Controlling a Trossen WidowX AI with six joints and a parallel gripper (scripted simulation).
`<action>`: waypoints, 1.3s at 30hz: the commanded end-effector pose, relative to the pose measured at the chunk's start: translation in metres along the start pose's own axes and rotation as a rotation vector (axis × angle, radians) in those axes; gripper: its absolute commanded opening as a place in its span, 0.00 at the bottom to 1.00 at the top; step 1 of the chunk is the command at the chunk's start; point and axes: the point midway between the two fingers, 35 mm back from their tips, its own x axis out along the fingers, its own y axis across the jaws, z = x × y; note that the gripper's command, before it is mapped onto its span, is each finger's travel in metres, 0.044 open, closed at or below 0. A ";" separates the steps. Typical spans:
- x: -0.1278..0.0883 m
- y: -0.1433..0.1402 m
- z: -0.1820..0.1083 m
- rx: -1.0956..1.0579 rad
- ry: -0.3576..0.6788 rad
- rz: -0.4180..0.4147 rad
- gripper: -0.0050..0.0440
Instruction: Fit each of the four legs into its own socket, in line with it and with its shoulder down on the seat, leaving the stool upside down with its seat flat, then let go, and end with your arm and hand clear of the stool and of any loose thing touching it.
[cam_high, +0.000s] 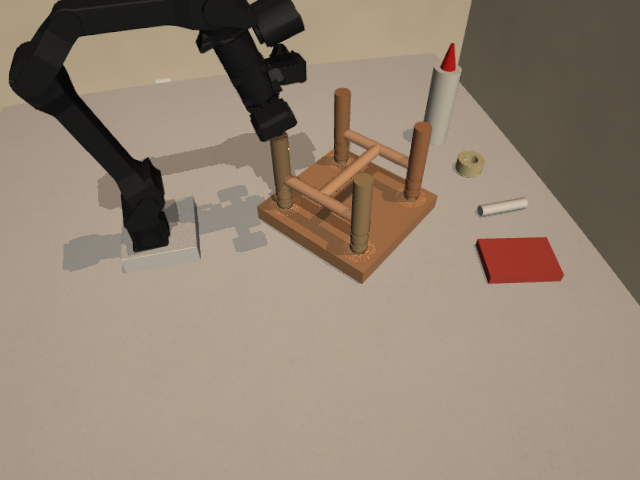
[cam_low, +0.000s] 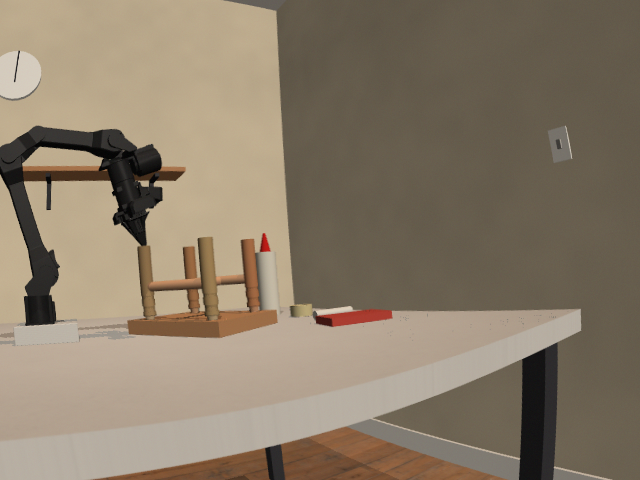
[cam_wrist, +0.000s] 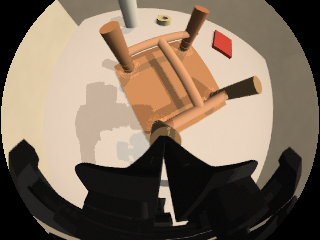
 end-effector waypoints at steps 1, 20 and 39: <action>0.023 -0.001 -0.009 -0.002 0.075 -0.003 0.10; 0.024 -0.001 -0.010 -0.002 0.075 -0.003 0.10; 0.027 -0.001 -0.011 -0.002 0.075 -0.003 0.10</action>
